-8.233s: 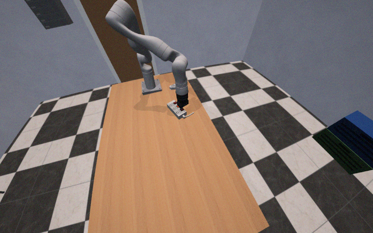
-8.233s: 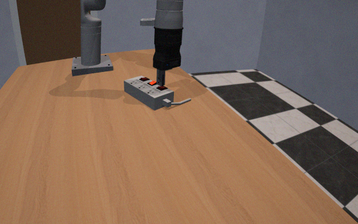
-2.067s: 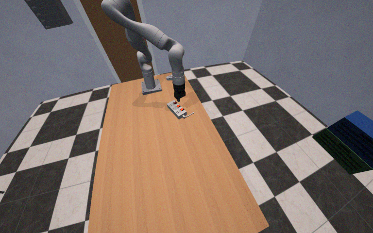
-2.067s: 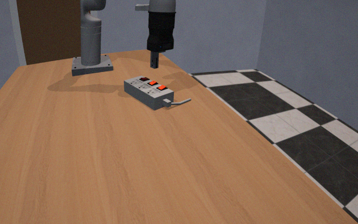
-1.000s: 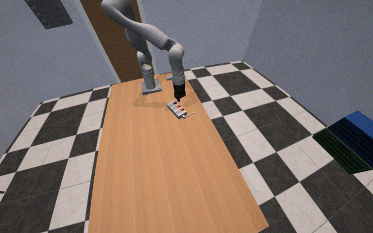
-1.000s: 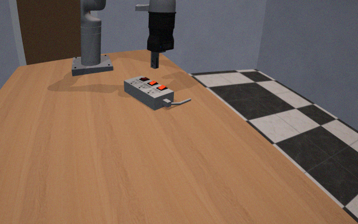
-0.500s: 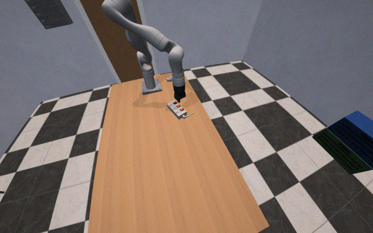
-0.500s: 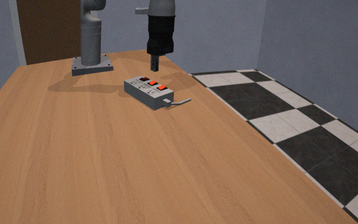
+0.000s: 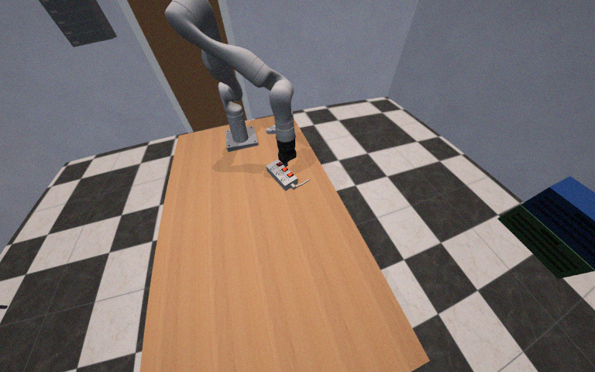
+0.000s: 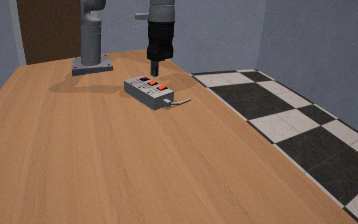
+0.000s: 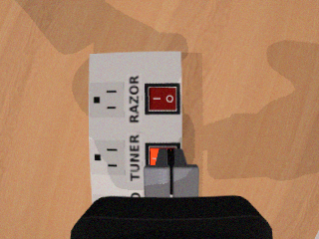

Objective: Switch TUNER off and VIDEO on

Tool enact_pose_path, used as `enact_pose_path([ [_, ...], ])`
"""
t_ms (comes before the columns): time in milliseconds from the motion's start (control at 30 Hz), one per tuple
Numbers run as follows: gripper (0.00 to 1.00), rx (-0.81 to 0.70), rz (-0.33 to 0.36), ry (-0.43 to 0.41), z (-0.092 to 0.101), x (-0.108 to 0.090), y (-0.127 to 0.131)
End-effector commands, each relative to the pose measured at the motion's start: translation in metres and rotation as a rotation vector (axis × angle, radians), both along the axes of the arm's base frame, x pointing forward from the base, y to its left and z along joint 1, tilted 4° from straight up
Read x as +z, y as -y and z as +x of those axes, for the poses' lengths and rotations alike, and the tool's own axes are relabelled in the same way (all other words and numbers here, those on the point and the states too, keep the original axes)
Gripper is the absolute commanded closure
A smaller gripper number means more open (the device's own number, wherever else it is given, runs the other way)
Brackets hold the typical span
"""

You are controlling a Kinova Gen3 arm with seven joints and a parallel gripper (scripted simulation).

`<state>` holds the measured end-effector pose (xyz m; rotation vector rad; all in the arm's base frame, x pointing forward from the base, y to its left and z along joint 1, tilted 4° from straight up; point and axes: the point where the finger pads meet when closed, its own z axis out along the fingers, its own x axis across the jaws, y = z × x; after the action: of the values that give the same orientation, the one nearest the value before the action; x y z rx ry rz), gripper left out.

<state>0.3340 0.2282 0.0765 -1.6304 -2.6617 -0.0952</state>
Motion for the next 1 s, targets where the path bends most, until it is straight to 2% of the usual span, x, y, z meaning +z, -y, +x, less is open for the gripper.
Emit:
enact_pose_path([
  [0,1.0,0.003,0.001,0.002,-0.0006,-0.0062,-0.0019],
  [967,1.0,0.003,0.002,0.003,0.0001,-0.0142,-0.0028],
])
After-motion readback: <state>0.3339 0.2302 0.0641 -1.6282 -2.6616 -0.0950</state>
